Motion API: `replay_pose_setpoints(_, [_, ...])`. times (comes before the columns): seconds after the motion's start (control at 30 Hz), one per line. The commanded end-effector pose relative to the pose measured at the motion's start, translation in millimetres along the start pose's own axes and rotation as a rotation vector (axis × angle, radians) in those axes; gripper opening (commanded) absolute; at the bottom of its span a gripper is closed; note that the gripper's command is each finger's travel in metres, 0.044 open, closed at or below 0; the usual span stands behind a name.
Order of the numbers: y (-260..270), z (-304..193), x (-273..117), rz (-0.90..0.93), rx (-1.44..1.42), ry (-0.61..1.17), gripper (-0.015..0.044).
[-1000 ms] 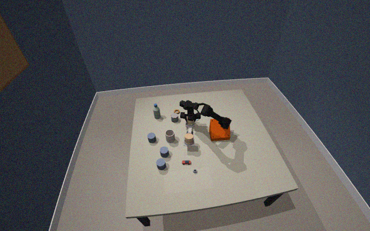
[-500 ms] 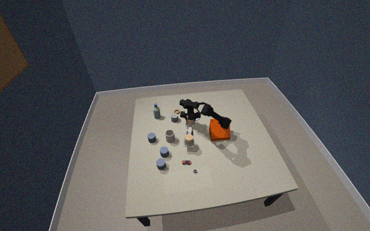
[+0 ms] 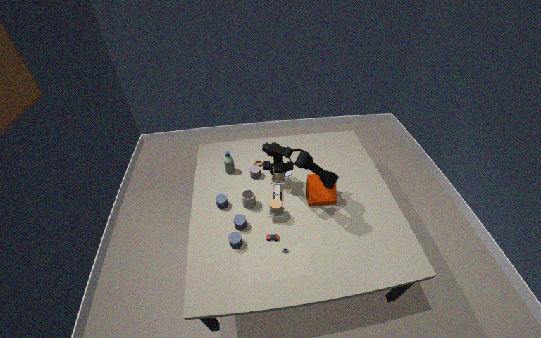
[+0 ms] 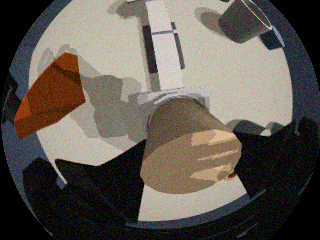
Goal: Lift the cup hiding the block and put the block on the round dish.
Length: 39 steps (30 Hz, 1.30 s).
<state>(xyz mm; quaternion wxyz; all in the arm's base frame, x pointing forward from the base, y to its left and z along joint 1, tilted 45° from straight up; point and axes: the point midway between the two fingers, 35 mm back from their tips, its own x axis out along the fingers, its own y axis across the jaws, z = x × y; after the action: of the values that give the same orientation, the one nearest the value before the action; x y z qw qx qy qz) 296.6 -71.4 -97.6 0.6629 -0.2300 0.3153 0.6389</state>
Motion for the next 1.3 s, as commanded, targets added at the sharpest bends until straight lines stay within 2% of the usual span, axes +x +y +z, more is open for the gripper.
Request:
replay_pose_setpoints(0.0, [-4.1, -2.4, -10.1, -0.016, -0.01, 0.013, 0.0])
replay_pose_setpoints(1.27, [-3.9, -2.6, -58.2, -0.015, -0.009, 0.015, 0.0])
